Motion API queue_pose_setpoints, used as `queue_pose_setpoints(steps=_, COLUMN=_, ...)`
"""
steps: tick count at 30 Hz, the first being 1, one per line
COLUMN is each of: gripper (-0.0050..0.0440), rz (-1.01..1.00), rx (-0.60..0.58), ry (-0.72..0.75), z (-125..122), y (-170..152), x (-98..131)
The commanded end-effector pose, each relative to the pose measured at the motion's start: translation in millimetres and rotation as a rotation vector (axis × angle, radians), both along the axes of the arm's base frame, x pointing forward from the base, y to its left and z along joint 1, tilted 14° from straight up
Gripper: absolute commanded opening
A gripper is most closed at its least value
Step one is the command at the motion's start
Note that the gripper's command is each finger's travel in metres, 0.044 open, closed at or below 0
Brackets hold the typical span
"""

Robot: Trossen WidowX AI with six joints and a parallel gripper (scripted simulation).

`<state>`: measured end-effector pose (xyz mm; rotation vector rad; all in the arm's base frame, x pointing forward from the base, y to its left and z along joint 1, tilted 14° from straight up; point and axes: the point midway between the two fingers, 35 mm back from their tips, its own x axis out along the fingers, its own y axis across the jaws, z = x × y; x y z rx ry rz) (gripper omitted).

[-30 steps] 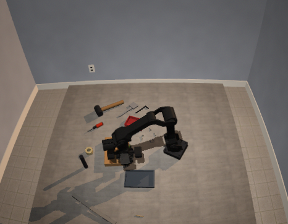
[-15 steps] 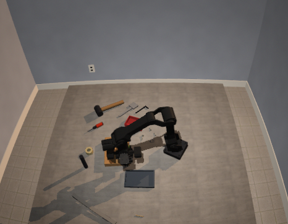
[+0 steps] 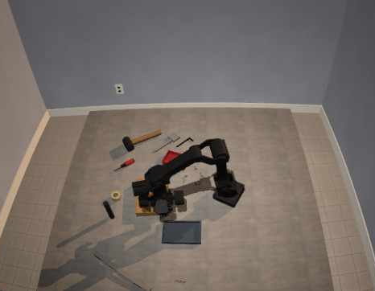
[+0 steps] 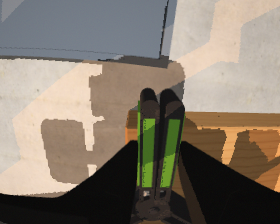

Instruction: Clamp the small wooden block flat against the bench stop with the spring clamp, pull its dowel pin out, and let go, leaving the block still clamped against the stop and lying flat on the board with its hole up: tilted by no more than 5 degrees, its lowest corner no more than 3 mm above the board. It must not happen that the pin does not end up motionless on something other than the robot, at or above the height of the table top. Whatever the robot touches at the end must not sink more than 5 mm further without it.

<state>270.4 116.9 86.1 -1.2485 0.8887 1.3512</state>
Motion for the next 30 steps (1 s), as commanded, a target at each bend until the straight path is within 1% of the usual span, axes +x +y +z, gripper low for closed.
queue_pose_setpoints(steps=1, gripper=0.0, rz=0.007, rx=0.008, ry=-0.009, z=0.0, y=2.1, x=2.5)
queue_pose_setpoints(steps=17, gripper=0.0, rz=0.007, rx=0.008, ry=-0.009, z=-1.3, y=2.4, x=2.6)
queue_pose_setpoints(steps=30, gripper=0.013, rz=0.007, rx=0.008, ry=-0.009, z=-1.3, y=2.4, x=2.6)
